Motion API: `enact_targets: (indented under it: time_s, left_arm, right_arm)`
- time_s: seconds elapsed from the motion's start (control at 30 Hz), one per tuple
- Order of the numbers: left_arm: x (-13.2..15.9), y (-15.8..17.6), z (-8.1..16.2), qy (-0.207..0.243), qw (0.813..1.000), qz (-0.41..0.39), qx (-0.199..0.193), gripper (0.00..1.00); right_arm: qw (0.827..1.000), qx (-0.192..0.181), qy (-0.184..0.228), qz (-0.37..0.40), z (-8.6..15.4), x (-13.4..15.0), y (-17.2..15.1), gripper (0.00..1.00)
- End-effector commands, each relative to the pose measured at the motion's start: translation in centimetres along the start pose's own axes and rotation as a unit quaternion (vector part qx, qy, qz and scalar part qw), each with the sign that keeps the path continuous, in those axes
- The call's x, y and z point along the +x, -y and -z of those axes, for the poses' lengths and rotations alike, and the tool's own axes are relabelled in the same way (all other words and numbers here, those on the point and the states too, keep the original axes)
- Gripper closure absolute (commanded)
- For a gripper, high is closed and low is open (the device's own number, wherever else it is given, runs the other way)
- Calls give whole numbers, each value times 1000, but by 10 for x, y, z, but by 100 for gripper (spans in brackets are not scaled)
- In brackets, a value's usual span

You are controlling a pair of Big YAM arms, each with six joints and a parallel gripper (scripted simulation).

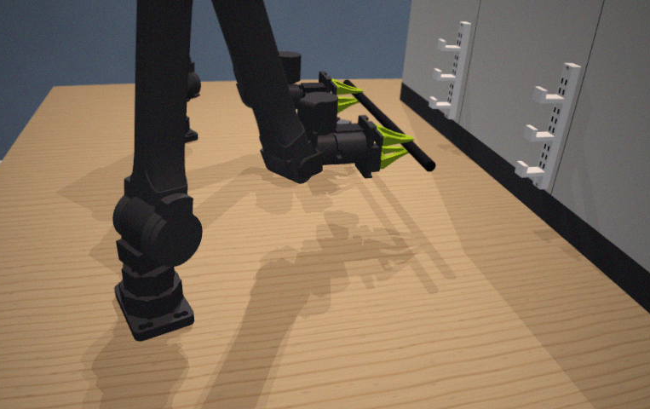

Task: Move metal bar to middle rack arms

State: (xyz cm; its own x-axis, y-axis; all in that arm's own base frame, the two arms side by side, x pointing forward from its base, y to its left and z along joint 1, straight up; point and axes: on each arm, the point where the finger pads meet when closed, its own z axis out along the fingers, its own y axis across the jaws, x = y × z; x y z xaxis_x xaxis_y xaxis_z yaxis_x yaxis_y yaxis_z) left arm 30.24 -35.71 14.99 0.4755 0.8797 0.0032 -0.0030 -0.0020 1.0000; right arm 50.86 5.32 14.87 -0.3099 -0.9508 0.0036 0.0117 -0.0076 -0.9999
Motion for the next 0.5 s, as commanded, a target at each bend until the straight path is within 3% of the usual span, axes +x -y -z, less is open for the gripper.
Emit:
enact_targets:
  time_s: [0.0,0.47]
  left_arm:
    - [1,-15,0,-5,1000,4,-10,100]
    - [1,-28,-1,-5,1000,4,-10,100]
  right_arm:
    - [1000,19,-6,-14,-2,2,25,100]
    - [1000,19,-6,-14,-3,2,39,100]
